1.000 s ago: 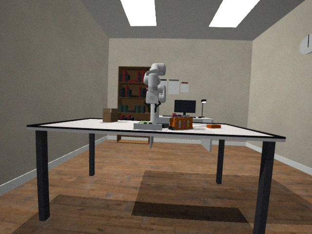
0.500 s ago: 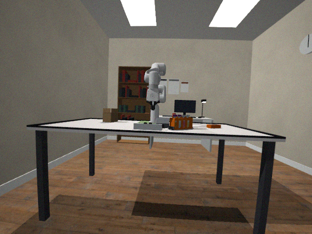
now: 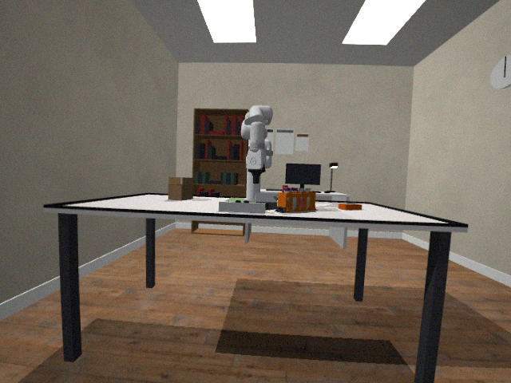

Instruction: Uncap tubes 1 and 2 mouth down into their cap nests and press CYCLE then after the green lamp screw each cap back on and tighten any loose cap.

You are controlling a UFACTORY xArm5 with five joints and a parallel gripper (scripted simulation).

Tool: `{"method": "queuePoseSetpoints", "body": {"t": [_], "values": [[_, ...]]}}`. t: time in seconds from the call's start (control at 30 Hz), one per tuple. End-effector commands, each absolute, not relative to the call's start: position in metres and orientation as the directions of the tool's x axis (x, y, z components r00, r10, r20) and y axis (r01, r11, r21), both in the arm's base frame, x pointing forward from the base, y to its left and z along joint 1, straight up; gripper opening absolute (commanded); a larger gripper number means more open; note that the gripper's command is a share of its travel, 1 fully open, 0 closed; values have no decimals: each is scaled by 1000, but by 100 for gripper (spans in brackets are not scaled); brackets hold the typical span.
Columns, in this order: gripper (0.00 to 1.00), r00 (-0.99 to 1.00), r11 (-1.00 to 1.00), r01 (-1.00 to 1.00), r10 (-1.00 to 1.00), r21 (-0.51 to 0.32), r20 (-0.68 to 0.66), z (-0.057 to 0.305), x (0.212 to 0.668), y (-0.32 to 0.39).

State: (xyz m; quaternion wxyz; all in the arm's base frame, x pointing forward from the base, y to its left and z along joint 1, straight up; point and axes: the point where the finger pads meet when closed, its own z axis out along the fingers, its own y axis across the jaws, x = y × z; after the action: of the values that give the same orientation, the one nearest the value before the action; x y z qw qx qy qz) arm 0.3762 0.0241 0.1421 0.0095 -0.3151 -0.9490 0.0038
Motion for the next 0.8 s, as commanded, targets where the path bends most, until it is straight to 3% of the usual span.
{"method": "queuePoseSetpoints", "body": {"t": [0.0, 0.5, 0.77], "values": [[0, -658, 658, 753, 753, -3, -6, 139, 362, 35], [0, -158, 158, 987, 987, 0, -7, 123, 315, 65], [0, -115, 115, 993, 993, 2, -7, 113, 286, 84]]}}
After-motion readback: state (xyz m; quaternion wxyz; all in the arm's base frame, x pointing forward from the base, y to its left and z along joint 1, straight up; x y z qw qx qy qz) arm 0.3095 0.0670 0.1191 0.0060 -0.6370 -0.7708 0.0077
